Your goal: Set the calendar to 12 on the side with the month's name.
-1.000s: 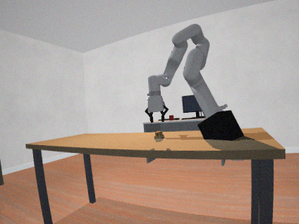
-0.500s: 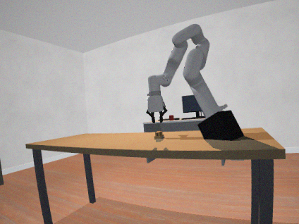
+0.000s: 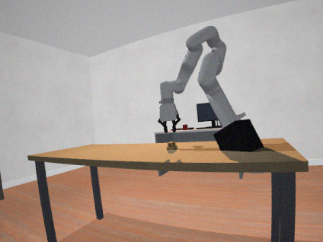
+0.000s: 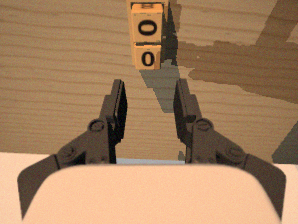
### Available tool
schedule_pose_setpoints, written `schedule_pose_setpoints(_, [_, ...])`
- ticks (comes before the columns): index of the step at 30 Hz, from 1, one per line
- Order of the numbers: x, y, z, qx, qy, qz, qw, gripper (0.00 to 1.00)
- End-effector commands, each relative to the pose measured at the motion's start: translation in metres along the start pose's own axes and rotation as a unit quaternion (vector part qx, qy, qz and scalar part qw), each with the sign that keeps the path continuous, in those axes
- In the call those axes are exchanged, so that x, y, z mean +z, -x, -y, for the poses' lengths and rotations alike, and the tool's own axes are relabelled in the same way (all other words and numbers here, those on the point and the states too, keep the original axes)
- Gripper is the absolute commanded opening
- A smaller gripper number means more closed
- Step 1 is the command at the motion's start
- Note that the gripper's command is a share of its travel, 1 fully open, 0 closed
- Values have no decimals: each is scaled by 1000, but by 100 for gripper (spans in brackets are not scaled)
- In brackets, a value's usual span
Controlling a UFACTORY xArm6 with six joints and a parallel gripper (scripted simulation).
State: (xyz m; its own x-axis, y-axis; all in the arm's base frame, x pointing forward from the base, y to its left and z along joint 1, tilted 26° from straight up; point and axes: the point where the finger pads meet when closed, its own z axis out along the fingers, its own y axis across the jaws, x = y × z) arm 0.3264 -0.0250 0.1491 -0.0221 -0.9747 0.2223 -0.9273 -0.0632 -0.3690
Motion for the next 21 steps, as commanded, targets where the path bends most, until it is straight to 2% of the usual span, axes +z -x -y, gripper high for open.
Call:
schedule_pose_setpoints(1, [-1, 0, 1, 0, -1, 0, 1000, 47])
schedule_pose_setpoints(21, [9, 0, 1, 0, -1, 0, 1000, 47])
